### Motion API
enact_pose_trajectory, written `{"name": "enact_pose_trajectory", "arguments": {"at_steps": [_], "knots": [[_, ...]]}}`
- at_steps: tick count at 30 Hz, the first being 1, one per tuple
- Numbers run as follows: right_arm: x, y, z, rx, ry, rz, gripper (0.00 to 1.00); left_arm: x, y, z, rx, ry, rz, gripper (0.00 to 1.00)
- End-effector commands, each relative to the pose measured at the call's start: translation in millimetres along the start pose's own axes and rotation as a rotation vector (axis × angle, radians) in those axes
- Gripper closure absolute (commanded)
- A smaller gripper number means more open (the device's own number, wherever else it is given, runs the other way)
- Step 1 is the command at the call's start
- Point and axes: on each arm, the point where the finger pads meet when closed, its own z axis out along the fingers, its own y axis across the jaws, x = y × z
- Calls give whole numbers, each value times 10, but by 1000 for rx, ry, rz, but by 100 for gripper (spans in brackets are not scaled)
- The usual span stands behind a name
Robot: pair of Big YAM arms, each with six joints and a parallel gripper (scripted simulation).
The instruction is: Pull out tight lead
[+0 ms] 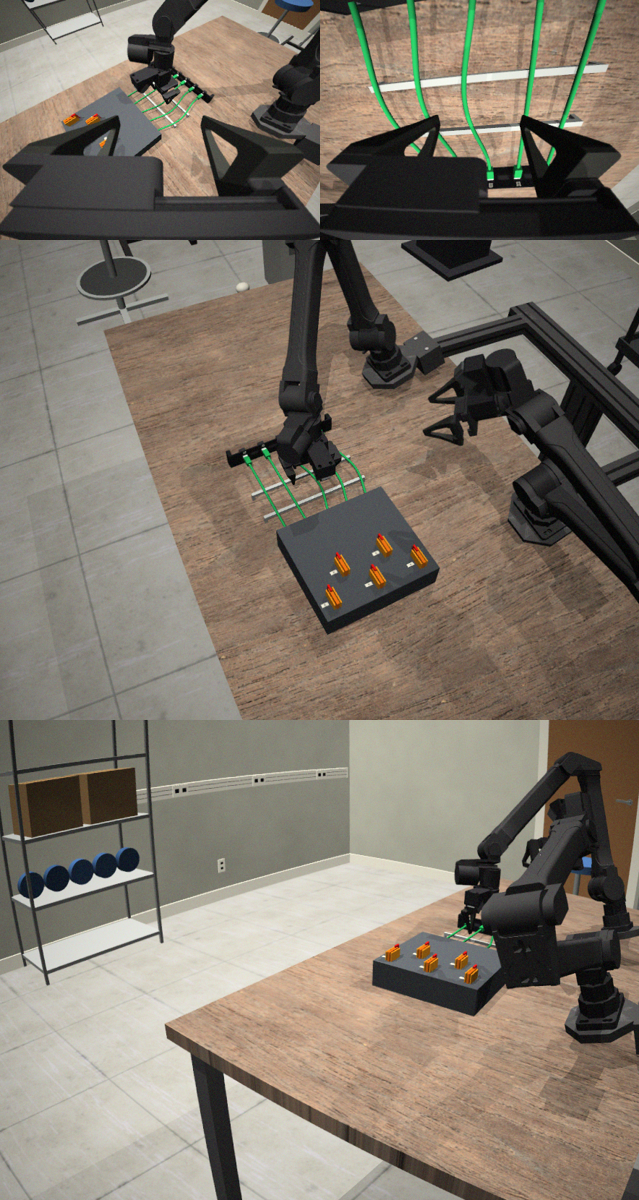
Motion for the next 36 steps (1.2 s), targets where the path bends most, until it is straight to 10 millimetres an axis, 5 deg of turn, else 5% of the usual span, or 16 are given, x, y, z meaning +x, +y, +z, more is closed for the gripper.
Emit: {"name": "enact_pose_trajectory", "arguments": {"at_steps": [1,22,28,36], "knots": [[-60,-39,-324,77,-108,194,0,-48,15,-10,-2,-10,-12,0],[-106,-50,-1289,252,-538,842,0,-48,15,-10,-2,-10,-12,0],[-92,-41,-1434,299,-590,899,0,-48,15,-10,-2,-10,-12,0],[-61,-60,-1356,310,-562,879,0,-48,15,-10,-2,-10,-12,0]]}}
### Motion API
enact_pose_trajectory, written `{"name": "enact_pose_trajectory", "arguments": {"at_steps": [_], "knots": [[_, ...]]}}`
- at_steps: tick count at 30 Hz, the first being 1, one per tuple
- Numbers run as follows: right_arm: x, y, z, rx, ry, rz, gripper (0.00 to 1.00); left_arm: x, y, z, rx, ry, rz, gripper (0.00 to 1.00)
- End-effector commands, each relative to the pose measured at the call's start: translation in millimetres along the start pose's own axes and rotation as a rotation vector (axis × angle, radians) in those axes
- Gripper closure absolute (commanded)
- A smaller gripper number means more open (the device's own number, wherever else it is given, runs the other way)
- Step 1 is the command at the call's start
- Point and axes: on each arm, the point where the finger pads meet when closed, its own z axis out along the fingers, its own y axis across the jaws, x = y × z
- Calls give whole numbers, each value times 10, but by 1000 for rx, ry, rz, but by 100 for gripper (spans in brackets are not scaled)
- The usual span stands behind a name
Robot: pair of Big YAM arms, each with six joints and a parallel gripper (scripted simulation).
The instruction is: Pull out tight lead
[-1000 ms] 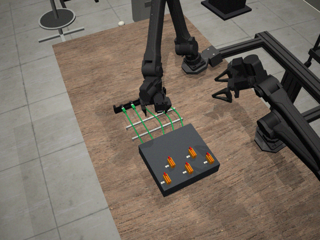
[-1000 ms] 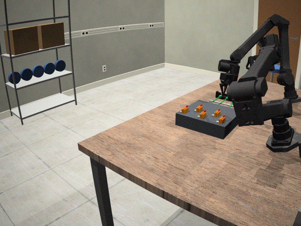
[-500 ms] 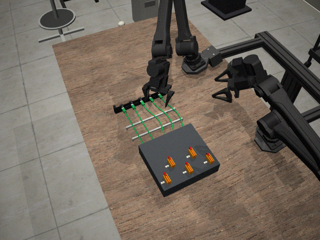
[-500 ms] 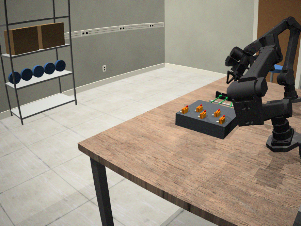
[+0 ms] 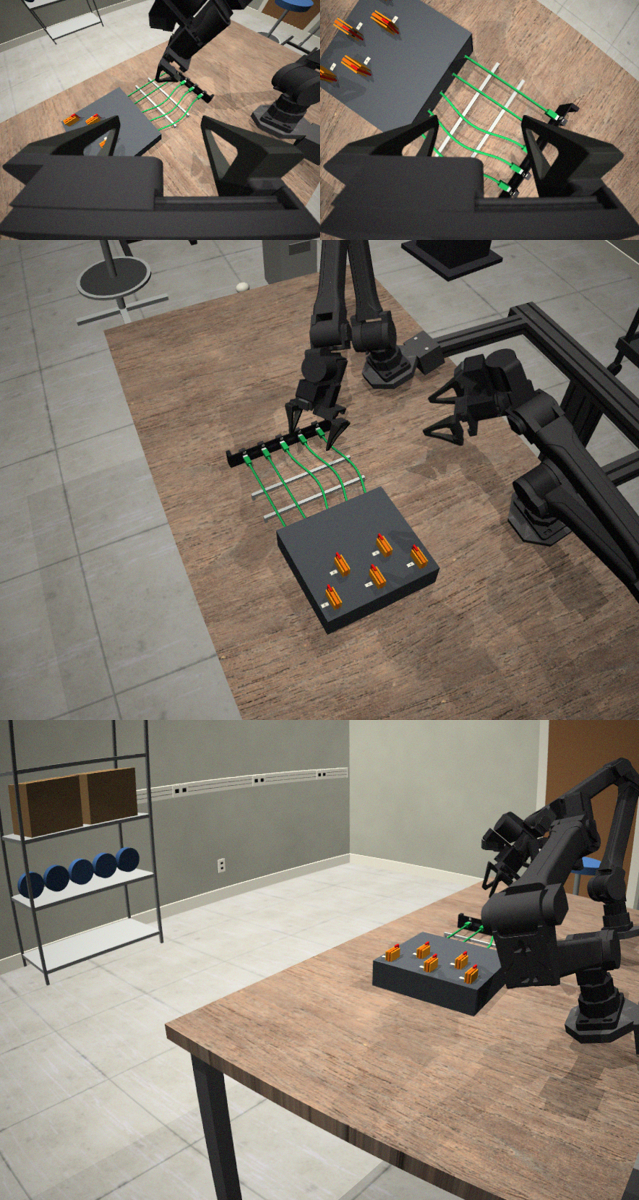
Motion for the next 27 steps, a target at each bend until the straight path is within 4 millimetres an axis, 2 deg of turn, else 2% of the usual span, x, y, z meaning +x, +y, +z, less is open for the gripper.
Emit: {"name": "enact_pose_trajectory", "arguments": {"at_steps": [1,5,6,7,11,17,20,27], "knots": [[-94,-23,-8,5,-25,31,0,-48,15,-10,-2,-10,-12,0],[-94,-23,-8,5,-25,31,0,-48,15,-10,-2,-10,-12,0],[-28,-57,50,15,2,17,11,-69,38,4,-12,-15,-13,0],[-169,-80,25,15,-16,-4,23,-76,44,16,-16,-14,-9,0],[-95,-115,156,-10,52,-171,68,-243,82,119,-29,-15,-11,0],[17,-183,535,-112,201,-439,68,-312,135,422,-42,6,-22,0],[32,-190,580,-125,218,-480,68,-319,147,455,-44,7,-22,0],[161,-277,1020,-237,392,-765,68,-365,254,749,-57,16,-31,0]]}}
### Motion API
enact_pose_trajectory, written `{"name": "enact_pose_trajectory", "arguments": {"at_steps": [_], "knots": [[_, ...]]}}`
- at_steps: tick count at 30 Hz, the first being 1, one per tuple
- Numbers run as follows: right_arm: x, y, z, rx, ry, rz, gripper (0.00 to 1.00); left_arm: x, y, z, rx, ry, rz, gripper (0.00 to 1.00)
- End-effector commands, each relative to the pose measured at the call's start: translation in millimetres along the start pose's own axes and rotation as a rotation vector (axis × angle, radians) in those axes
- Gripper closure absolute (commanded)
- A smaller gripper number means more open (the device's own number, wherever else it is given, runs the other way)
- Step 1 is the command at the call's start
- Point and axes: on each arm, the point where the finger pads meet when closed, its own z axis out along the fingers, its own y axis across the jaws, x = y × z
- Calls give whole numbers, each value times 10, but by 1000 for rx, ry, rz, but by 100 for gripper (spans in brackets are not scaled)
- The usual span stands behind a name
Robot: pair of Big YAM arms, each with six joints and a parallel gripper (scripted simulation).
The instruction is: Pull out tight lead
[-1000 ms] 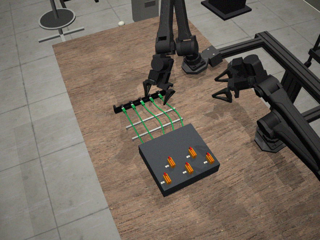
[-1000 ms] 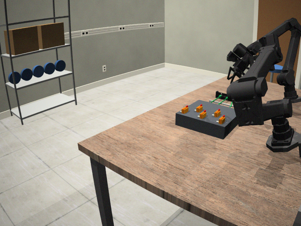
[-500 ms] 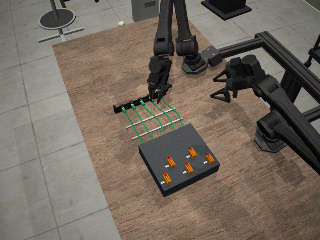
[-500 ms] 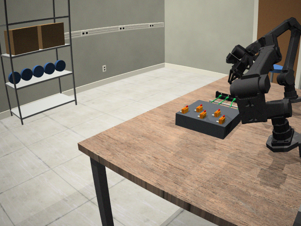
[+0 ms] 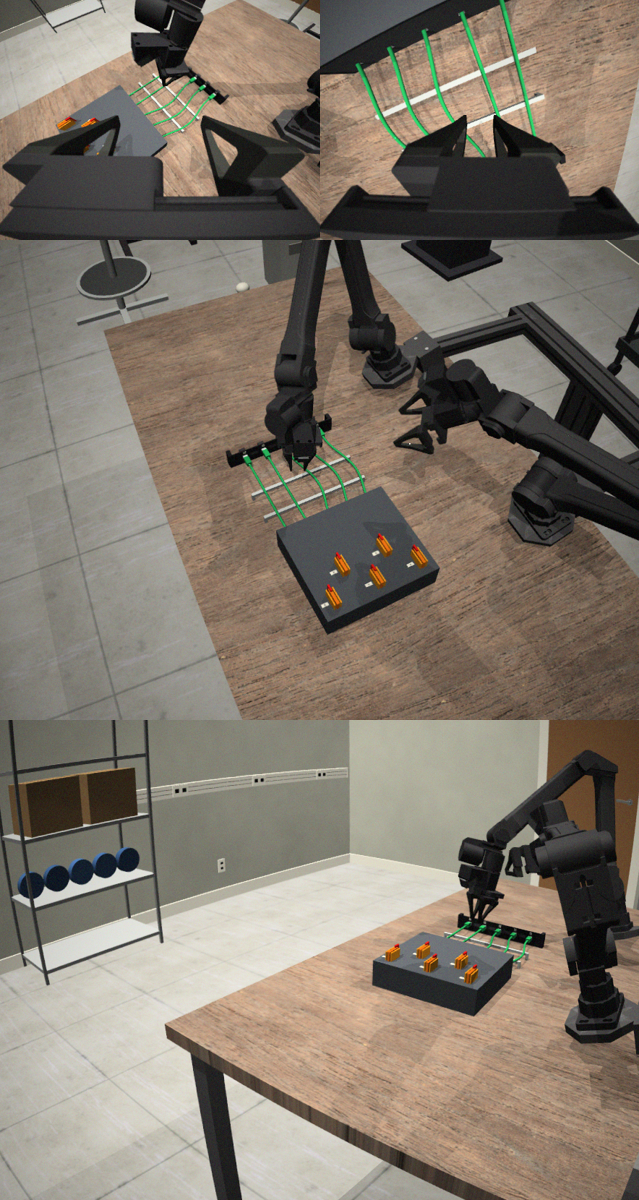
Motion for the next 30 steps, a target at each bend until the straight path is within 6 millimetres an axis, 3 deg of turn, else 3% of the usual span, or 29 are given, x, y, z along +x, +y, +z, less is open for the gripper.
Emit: {"name": "enact_pose_trajectory", "arguments": {"at_steps": [1,6,11,20,21,27,30], "knots": [[-102,-196,162,-45,75,-214,68,-419,137,104,-21,-54,-34,0],[-130,-224,403,-104,165,-361,68,-431,170,198,-20,-52,-56,0],[-72,-255,522,-123,206,-382,68,-434,173,200,-19,-52,-59,0],[-120,-290,473,-109,203,-359,68,-434,173,200,-19,-52,-59,0],[-120,-290,473,-109,203,-359,68,-275,117,193,-9,-30,-37,0],[-120,-290,473,-109,203,-359,68,-275,117,193,-9,-30,-37,0],[-107,-331,619,-110,206,-360,68,-275,117,193,-9,-30,-37,0]]}}
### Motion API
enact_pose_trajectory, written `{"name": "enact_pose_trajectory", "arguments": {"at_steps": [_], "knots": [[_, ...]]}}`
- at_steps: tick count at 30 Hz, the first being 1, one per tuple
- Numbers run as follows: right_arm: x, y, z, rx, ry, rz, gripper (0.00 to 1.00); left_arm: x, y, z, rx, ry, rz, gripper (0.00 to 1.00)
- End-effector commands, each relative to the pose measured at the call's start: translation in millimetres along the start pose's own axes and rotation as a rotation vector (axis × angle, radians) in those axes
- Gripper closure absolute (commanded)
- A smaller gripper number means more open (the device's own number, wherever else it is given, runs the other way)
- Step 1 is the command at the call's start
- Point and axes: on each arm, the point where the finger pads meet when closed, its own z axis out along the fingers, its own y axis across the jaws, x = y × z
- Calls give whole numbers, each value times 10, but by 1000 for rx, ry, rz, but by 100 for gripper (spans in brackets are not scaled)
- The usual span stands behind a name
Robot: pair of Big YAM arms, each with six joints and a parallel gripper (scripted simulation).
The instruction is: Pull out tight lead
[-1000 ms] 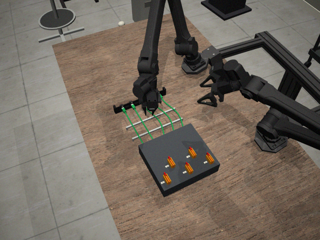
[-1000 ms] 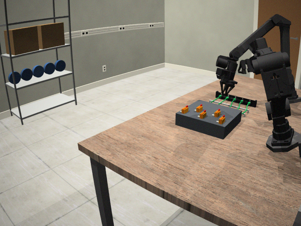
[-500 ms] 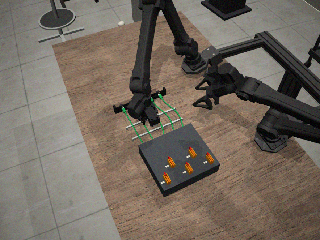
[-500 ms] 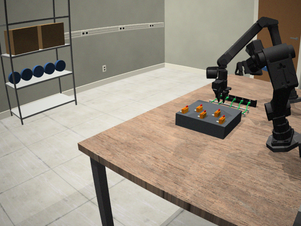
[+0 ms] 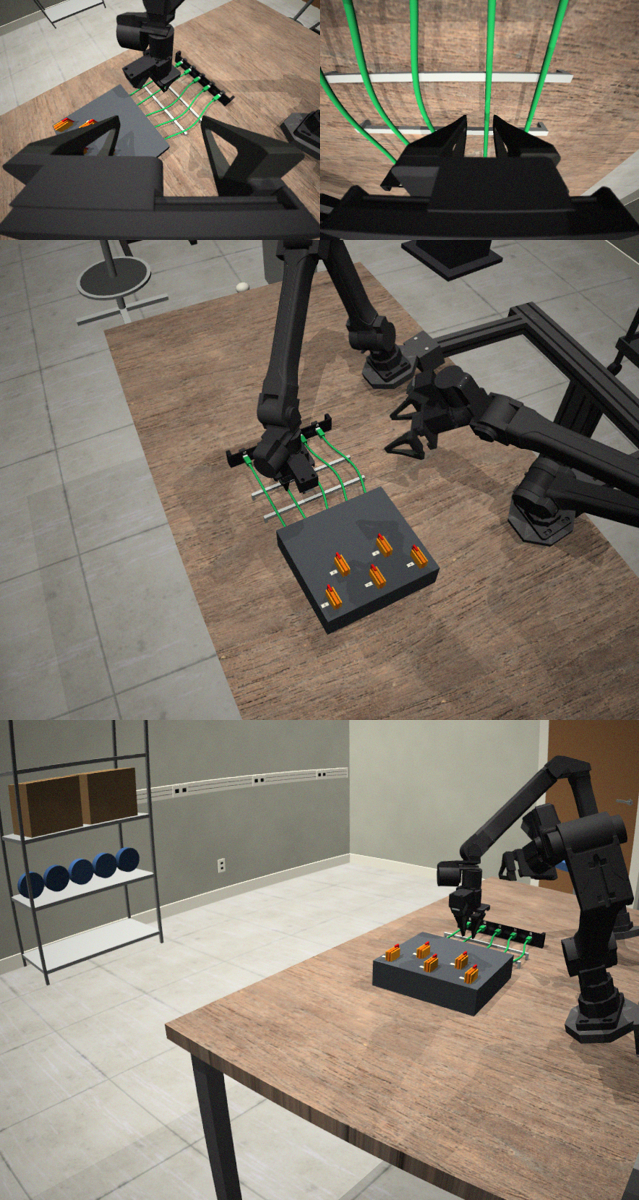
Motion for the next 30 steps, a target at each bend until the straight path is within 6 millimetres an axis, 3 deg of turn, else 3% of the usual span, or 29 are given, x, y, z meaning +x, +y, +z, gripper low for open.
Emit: {"name": "enact_pose_trajectory", "arguments": {"at_steps": [1,6,7,17,18,21,30], "knots": [[-70,-253,14,28,-15,5,68,-303,46,-29,-1,-48,-27,0],[-137,-270,71,28,-20,-6,68,-303,46,-29,-1,-48,-27,0],[-98,-178,138,13,-10,-12,68,-303,46,-29,-1,-48,-27,0],[-75,-190,263,12,-8,-8,68,-303,46,-29,-1,-48,-27,0],[-77,-190,262,13,-8,-8,79,-303,46,-29,-1,-48,-27,0],[-74,-218,178,28,-18,-4,85,-303,46,-29,-1,-48,-27,0],[-71,-206,177,28,-19,-2,92,-303,46,-29,-1,-48,-27,0]]}}
